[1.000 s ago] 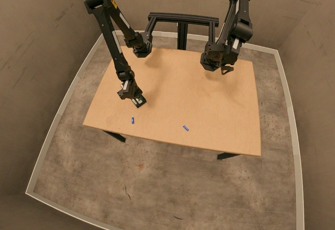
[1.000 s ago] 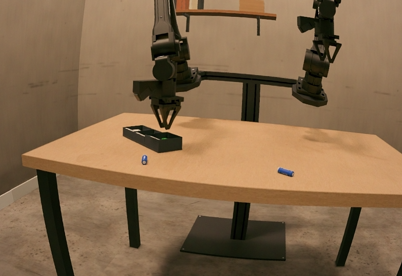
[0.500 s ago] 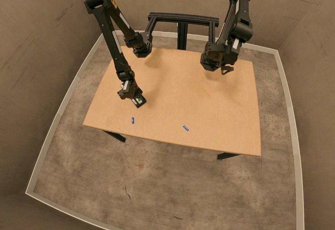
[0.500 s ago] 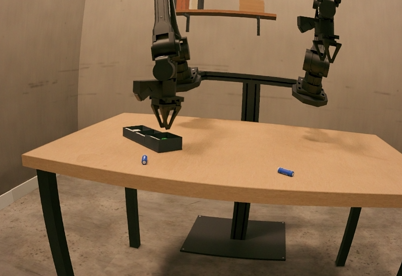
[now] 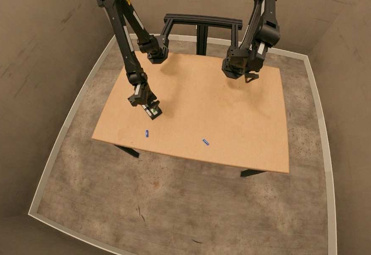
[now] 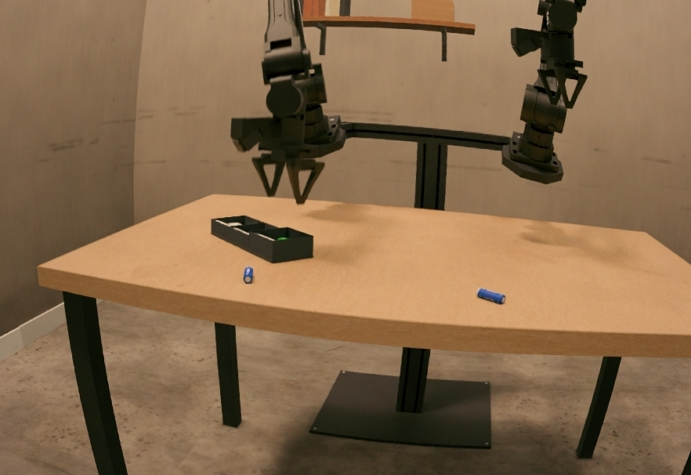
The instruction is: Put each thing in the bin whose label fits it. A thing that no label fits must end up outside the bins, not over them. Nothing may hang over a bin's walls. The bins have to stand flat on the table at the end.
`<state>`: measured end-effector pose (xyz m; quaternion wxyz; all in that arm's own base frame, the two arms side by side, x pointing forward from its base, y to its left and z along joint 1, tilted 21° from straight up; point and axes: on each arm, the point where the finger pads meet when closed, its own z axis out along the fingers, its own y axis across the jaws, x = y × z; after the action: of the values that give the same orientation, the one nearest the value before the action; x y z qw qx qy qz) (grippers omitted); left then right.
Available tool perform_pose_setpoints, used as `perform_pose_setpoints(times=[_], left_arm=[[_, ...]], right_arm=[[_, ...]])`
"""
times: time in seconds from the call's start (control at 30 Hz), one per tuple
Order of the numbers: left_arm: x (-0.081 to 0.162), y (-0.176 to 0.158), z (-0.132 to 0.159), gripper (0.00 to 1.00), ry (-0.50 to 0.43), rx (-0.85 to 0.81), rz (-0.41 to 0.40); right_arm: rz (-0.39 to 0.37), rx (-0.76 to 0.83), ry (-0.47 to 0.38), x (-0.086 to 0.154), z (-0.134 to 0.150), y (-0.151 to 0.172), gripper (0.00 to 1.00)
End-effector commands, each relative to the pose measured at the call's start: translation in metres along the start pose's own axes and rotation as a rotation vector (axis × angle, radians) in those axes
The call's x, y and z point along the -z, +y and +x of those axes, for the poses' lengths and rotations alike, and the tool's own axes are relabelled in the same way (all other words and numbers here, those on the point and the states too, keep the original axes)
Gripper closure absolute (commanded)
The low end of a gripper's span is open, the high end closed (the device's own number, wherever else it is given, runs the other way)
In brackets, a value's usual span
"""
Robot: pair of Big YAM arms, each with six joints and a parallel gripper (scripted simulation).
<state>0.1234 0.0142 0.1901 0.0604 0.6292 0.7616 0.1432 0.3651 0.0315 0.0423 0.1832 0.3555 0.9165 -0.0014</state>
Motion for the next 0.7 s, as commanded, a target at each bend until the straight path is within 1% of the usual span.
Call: perform_pose_setpoints(times=[0.0,0.13,0.2,0.67], left_arm=[[0.03,0.015,0.001,0.0,-0.022,0.009,-0.067],[0.03,0.015,0.001,0.0,-0.022,0.009,-0.067],[0.03,0.015,0.001,0.0,-0.022,0.009,-0.067],[0.03,0.015,0.001,0.0,-0.022,0.009,-0.067]], right_arm=[[-0.043,-0.011,-0.033,0.032,-0.013,0.021,0.0],[-0.045,-0.011,-0.034,0.049,-0.013,0.021,0.0],[-0.045,-0.011,-0.034,0.049,-0.013,0.021,0.0],[-0.051,-0.013,-0.036,0.109,-0.014,0.02,0.0]])
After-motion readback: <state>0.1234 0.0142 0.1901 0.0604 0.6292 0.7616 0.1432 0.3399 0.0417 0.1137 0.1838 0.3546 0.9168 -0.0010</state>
